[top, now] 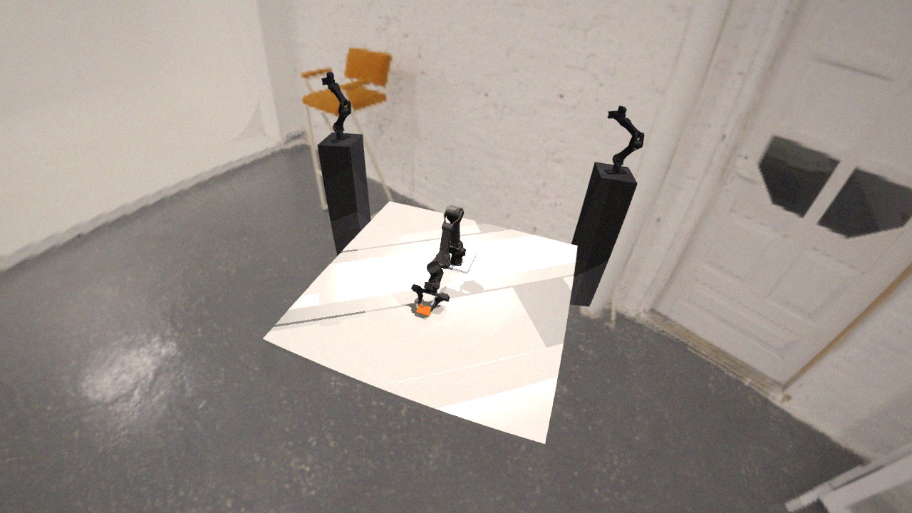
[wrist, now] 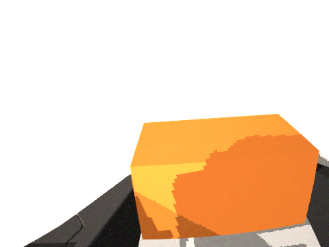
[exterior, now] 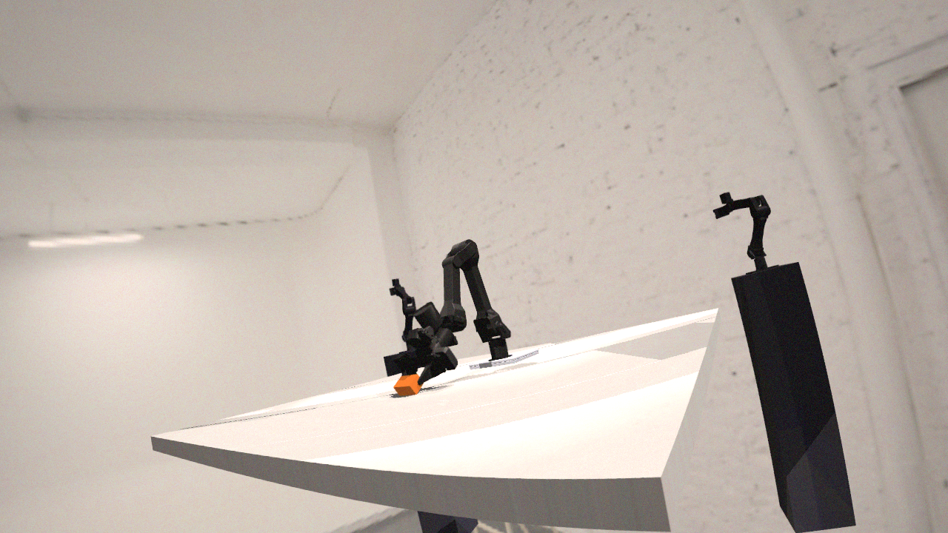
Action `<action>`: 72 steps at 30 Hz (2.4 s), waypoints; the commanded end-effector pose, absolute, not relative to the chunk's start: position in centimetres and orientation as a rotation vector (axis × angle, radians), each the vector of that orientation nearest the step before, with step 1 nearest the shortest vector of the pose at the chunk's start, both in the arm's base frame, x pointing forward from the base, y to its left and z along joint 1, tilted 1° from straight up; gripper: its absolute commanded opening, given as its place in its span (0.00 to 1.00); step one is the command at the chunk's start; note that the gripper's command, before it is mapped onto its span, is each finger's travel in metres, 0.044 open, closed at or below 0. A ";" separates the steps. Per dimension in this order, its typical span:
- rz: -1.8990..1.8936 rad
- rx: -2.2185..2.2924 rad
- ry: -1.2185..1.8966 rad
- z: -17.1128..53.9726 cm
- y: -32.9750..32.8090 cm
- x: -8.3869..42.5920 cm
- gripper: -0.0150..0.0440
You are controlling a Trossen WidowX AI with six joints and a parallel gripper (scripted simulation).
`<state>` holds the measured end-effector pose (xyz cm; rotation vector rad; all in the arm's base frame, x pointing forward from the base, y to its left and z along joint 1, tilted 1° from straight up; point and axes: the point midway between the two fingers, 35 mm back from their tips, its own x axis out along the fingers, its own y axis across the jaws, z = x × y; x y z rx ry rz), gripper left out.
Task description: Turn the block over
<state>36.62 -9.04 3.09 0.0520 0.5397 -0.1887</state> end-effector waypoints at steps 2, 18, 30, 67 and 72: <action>-0.185 0.053 0.487 2.7 -8.7 35.7 0.25; -0.186 0.043 0.394 3.2 -8.5 35.0 0.25; -0.186 0.043 0.394 3.2 -8.5 35.0 0.43; -0.186 0.043 0.394 3.2 -8.5 35.0 1.00; -0.186 0.043 0.394 3.2 -8.5 35.0 1.00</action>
